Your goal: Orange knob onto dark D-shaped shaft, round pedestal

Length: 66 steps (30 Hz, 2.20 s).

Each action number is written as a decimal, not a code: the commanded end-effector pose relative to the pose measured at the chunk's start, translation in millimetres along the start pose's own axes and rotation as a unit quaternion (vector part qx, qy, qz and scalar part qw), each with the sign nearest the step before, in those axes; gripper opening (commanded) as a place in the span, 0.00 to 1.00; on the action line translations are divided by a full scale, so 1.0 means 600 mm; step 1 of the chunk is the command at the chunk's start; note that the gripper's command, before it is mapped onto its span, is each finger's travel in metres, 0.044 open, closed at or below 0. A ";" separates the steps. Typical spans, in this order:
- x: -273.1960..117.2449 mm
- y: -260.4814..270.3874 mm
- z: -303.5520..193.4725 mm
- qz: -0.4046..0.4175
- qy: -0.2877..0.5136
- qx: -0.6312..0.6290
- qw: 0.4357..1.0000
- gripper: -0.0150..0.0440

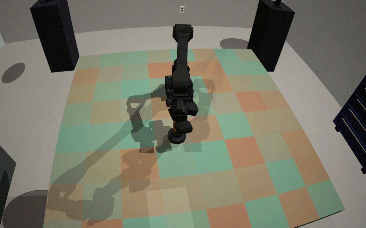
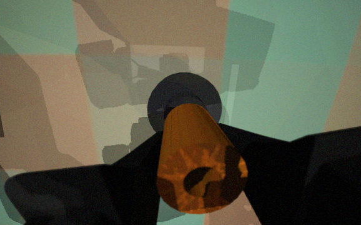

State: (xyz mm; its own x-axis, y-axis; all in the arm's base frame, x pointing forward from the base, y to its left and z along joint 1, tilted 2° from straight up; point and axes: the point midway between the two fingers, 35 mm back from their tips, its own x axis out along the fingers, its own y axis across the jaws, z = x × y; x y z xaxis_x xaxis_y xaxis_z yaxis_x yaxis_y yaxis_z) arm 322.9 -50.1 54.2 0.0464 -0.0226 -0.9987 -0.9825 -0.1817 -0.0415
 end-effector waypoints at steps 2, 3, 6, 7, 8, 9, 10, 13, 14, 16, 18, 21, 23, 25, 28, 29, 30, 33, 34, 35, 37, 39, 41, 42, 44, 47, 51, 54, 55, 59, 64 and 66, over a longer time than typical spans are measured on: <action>0.002 -0.004 -0.001 -0.003 0.000 -0.012 1.000 0.25; 0.003 -0.004 -0.001 -0.003 0.000 -0.012 1.000 0.25; 0.002 -0.003 -0.001 -0.003 0.000 -0.012 1.000 0.25; 0.002 -0.003 -0.001 -0.003 0.000 -0.012 1.000 0.25; 0.002 -0.004 -0.001 -0.003 0.000 -0.012 1.000 0.25; 0.002 -0.004 -0.001 -0.003 0.000 -0.012 1.000 0.25; 0.002 -0.004 -0.001 -0.003 0.000 -0.012 1.000 0.25; 0.003 -0.002 -0.001 -0.003 0.000 -0.012 1.000 0.25; 0.003 -0.001 0.000 -0.003 0.000 -0.012 1.000 0.25; 0.003 0.000 0.000 -0.003 0.000 -0.012 1.000 0.25; 0.003 0.001 0.000 -0.003 0.000 -0.012 1.000 0.25; 0.004 0.003 0.001 -0.003 0.000 -0.012 1.000 0.25; 0.000 0.004 0.001 -0.003 0.000 -0.012 1.000 0.25; -0.003 0.004 0.001 -0.003 0.000 -0.012 1.000 0.25; -0.005 0.005 0.001 -0.003 0.000 -0.017 1.000 0.25; -0.005 0.005 0.001 -0.003 0.000 -0.025 1.000 0.25; -0.005 0.005 0.001 -0.003 0.000 -0.039 0.999 0.25; -0.004 0.003 0.001 -0.003 0.001 -0.096 0.995 0.25; -0.003 0.002 0.000 -0.003 0.001 -0.112 0.994 0.25; -0.002 0.001 0.000 -0.003 0.001 -0.117 0.993 0.25; -0.001 0.000 0.000 -0.003 0.001 -0.117 0.993 0.25; -0.001 -0.001 0.000 -0.003 0.001 -0.117 0.993 0.25; -0.003 -0.003 -0.001 -0.003 0.001 -0.117 0.993 0.25; -0.003 -0.003 -0.001 -0.003 0.001 -0.117 0.993 0.25; -0.004 -0.005 -0.001 -0.003 0.001 -0.117 0.993 0.25; 0.003 -0.004 -0.001 -0.003 0.001 -0.117 0.993 0.25; 0.002 -0.003 0.000 -0.003 0.001 -0.117 0.993 0.25; 0.003 -0.001 0.000 -0.003 0.001 -0.117 0.993 0.25; 0.003 0.000 0.001 -0.003 0.001 -0.117 0.993 0.25; 0.003 0.002 0.001 -0.003 0.001 -0.117 0.993 0.25; 0.004 0.003 0.002 -0.003 0.001 -0.117 0.993 0.25; 0.004 0.003 0.002 -0.003 0.001 -0.117 0.993 0.25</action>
State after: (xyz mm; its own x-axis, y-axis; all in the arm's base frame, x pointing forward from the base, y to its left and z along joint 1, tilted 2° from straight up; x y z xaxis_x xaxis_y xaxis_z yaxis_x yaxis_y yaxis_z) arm 321.9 -49.9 52.3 0.0550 -0.0237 -0.9982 -0.9155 -0.4001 -0.0409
